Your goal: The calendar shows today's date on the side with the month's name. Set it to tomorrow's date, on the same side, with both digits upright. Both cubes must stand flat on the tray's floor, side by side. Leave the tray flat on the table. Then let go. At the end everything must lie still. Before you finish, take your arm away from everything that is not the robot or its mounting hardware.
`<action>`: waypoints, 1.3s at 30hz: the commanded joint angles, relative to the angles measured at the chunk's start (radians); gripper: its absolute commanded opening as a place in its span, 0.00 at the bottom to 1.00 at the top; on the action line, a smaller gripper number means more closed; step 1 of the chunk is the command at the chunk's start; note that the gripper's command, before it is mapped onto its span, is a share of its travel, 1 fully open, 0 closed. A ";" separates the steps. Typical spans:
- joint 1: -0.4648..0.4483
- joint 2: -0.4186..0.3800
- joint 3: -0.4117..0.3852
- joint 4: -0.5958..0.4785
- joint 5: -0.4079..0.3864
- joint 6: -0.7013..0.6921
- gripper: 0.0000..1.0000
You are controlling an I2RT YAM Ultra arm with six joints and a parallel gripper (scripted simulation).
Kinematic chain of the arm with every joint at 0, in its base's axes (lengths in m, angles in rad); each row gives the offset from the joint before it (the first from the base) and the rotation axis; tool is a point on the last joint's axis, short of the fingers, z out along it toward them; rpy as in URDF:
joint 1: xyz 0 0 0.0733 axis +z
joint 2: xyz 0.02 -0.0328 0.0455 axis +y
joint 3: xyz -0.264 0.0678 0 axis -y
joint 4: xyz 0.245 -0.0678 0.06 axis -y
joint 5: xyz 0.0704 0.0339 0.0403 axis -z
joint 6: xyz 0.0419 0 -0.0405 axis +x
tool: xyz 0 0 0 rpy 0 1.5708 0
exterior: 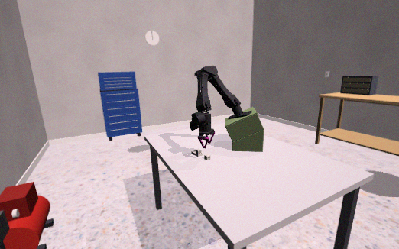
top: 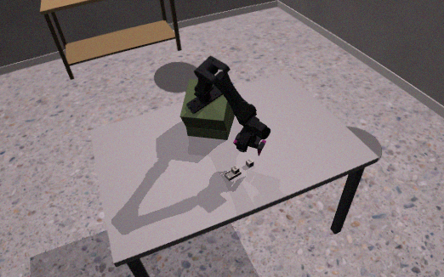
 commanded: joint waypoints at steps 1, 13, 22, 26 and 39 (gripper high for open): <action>0.002 -0.005 0.001 0.003 0.000 0.117 1.00; -0.002 0.001 -0.003 0.015 -0.001 0.516 1.00; -0.002 0.001 -0.003 0.015 -0.001 0.519 0.45; -0.002 0.001 -0.003 0.015 -0.001 0.519 0.45; -0.002 0.001 -0.003 0.015 -0.001 0.519 0.45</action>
